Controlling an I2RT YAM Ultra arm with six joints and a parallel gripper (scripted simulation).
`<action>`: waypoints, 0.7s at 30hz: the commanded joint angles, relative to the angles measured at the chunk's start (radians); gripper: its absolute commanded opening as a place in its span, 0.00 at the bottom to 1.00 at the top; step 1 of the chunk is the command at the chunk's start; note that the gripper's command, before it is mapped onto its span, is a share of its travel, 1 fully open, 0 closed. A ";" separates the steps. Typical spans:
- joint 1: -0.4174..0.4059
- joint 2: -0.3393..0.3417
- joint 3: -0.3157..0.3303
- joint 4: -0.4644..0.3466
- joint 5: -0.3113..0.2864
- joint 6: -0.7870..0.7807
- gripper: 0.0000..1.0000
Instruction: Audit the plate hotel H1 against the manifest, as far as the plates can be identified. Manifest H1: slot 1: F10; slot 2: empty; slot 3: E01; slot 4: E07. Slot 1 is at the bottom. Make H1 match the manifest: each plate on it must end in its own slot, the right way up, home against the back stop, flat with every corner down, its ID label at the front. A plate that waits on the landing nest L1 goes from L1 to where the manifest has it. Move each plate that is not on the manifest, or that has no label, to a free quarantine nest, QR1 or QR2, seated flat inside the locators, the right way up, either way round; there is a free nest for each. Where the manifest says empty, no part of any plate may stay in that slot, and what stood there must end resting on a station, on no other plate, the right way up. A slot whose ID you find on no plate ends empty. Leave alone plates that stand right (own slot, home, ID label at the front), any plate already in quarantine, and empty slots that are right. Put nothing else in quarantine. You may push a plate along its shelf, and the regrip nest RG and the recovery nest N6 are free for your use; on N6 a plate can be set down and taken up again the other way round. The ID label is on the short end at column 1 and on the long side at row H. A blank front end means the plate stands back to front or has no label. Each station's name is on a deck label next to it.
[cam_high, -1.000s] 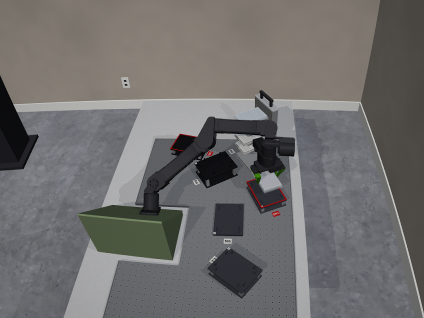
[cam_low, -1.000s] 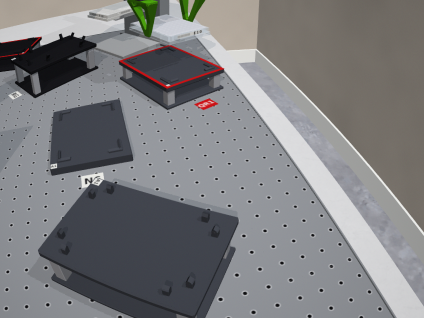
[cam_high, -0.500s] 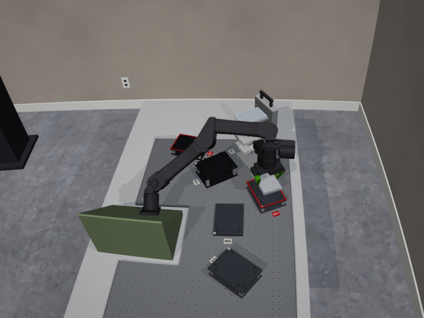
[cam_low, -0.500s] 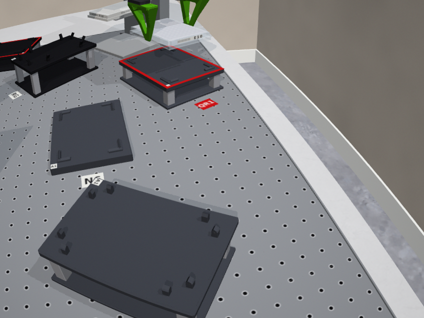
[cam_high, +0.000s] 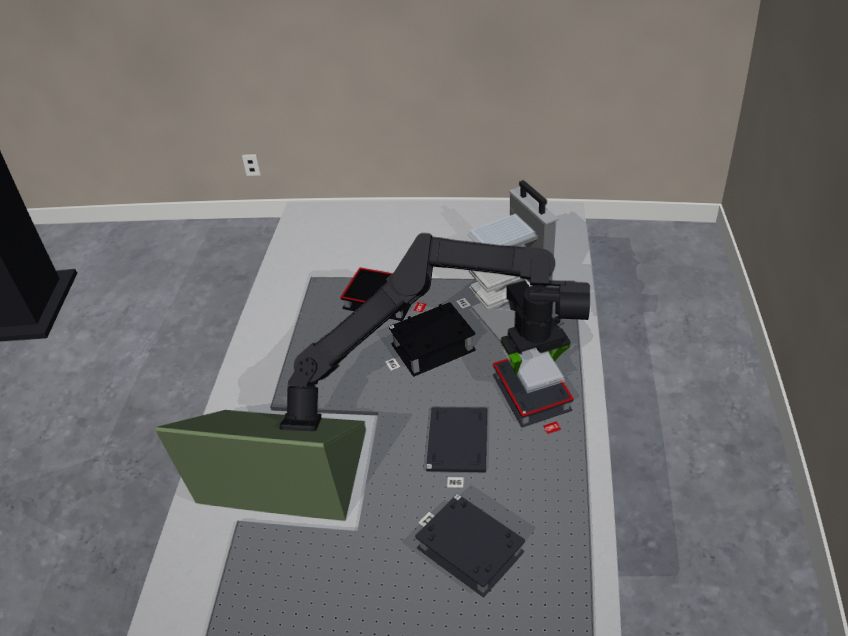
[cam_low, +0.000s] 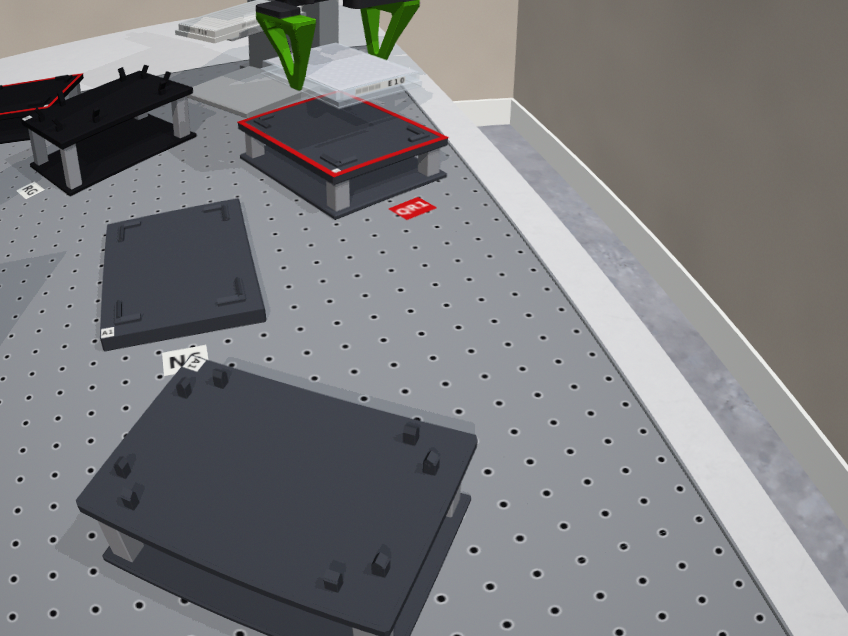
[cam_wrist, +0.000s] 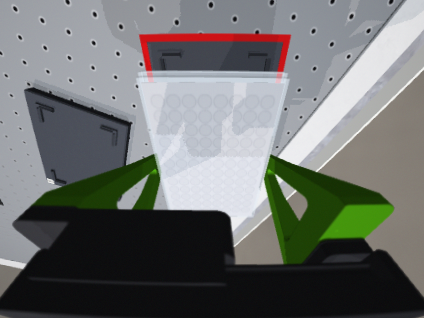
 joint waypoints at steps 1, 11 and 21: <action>-0.005 -0.018 -0.004 0.011 -0.004 0.009 0.86; 0.004 -0.026 -0.031 0.039 -0.004 0.022 0.86; 0.013 -0.032 -0.055 0.066 -0.004 0.034 0.86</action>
